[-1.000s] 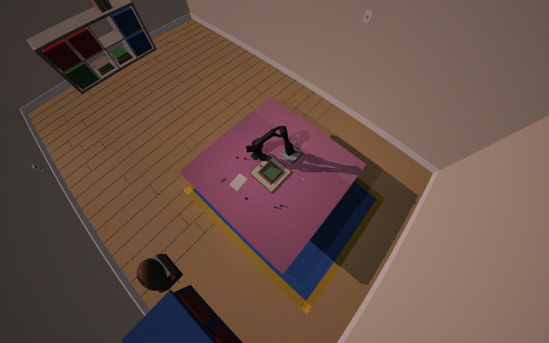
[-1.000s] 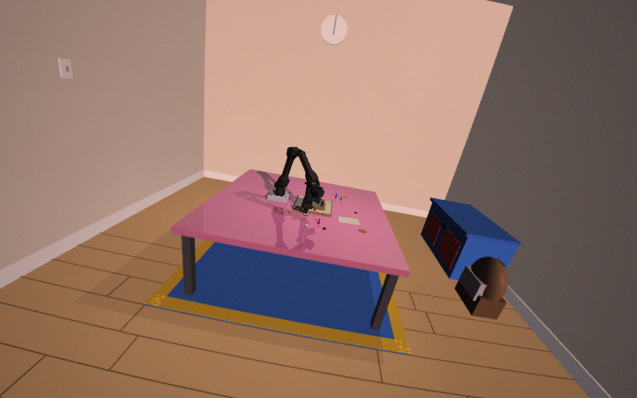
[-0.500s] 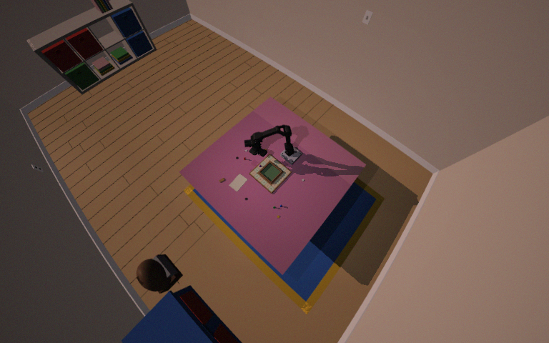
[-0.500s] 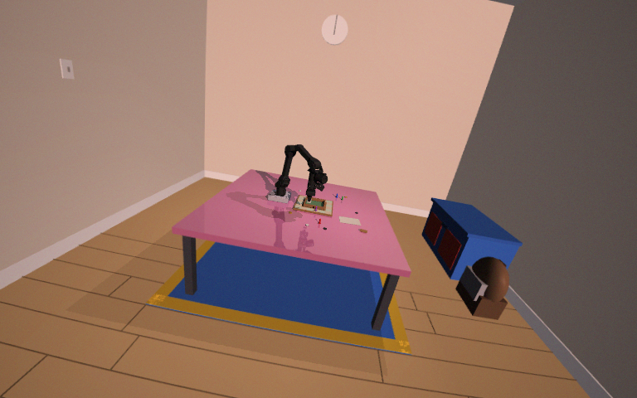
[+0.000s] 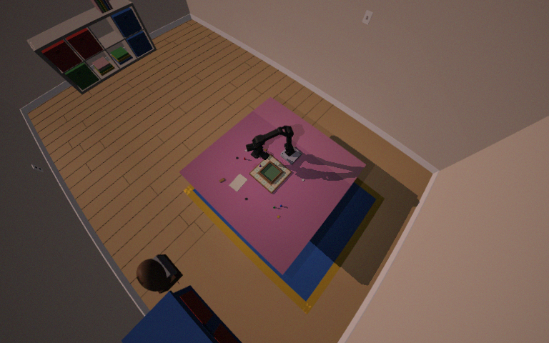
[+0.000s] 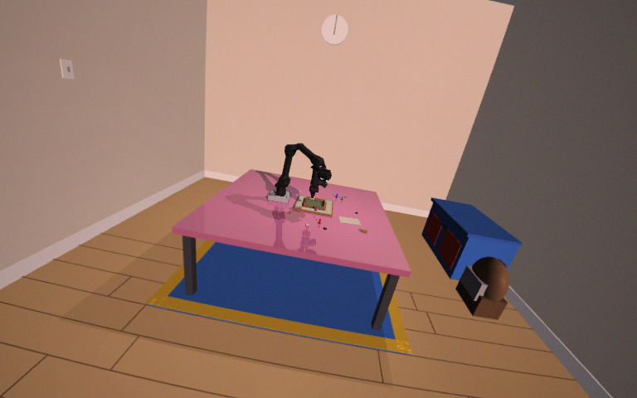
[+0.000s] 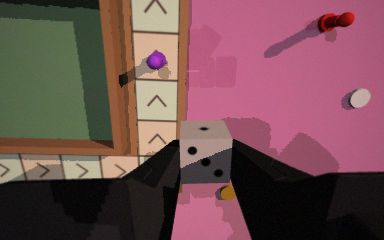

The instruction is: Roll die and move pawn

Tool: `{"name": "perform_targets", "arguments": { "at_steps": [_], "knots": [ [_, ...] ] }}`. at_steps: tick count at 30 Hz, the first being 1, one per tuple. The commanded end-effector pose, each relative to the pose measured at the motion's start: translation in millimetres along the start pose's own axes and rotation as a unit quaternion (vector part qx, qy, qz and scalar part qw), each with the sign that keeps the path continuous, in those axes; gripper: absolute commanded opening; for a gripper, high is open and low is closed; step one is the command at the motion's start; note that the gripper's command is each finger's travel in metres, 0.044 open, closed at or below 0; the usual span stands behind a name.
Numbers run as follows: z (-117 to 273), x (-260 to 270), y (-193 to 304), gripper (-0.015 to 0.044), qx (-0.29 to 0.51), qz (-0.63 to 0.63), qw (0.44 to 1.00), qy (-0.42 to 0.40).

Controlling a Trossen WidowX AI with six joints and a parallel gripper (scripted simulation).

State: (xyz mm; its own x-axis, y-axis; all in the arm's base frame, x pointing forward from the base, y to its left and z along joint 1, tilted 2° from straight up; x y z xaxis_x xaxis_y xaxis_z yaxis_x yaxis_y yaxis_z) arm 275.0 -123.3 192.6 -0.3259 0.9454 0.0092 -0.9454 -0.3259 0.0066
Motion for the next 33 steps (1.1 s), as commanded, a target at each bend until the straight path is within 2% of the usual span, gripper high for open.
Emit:
{"name": "perform_targets", "arguments": {
  "at_steps": [1,27,33],
  "knots": [
    [-4.0,16.0,-9.7,0.0000,0.000,-0.004,1.000,-0.001],
    [-31.4,139.2,-49.5,0.0000,-0.002,-0.023,1.000,-0.006],
    [-33.6,146.5,-48.4,0.0000,-0.013,-0.024,1.000,-0.005]
  ]
}}
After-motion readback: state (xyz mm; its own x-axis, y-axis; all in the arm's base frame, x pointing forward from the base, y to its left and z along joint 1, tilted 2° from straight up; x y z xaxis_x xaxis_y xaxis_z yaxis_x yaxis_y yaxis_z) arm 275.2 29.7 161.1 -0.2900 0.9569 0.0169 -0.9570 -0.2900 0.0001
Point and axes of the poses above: the point midway between the two fingers, 35 mm back from their tips, its own z axis back along the fingers, its own x axis across the jaws, y = z × x, the point moved 8 cm from there along z, back along the fingers, and after that the axes turned 9 degrees about z, right-handed, at the moved point
